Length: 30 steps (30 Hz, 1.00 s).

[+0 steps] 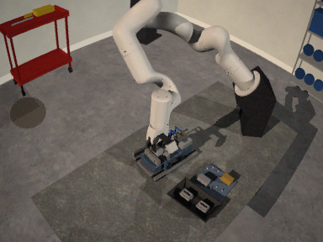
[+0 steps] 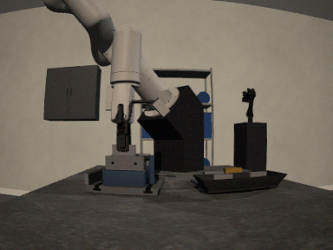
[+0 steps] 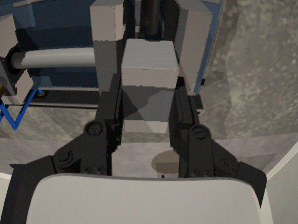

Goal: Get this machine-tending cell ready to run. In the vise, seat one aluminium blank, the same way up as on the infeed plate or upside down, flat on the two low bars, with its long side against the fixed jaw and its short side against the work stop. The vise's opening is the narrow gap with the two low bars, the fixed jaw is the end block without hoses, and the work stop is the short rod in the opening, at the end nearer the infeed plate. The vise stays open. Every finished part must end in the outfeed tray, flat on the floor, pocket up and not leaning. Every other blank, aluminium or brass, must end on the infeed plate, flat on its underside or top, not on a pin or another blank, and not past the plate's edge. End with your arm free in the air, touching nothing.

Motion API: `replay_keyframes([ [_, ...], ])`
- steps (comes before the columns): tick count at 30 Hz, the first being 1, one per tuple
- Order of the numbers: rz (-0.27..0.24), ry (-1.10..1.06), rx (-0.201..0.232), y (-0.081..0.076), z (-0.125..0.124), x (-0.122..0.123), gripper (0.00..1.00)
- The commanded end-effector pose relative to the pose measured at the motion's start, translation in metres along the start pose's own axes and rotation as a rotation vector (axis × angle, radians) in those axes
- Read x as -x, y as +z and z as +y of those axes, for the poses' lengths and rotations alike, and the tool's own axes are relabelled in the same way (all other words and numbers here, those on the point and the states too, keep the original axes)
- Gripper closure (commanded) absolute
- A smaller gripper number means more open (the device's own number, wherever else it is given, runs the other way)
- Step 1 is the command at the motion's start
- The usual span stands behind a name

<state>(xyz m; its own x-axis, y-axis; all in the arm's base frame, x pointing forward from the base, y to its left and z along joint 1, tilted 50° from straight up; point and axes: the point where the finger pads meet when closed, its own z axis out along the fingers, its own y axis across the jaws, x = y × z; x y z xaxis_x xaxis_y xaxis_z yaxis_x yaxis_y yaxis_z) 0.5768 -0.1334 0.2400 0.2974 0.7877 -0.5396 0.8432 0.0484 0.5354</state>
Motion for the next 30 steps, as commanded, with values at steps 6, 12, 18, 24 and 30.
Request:
replay_keyframes([
  [6, 0.0, 0.0, 0.001, 0.0027, 0.0005, -0.0002, 1.0],
  [12, 0.0, 0.0, 0.001, 0.0046, 0.0005, -0.0003, 1.0],
  [18, 0.0, 0.0, 0.001, 0.0059, 0.0005, -0.0003, 1.0],
  [24, 0.0, 0.0, 0.001, 0.0066, 0.0005, -0.0003, 1.0],
  [30, 0.0, 0.0, 0.001, 0.0071, 0.0005, -0.0004, 1.0],
])
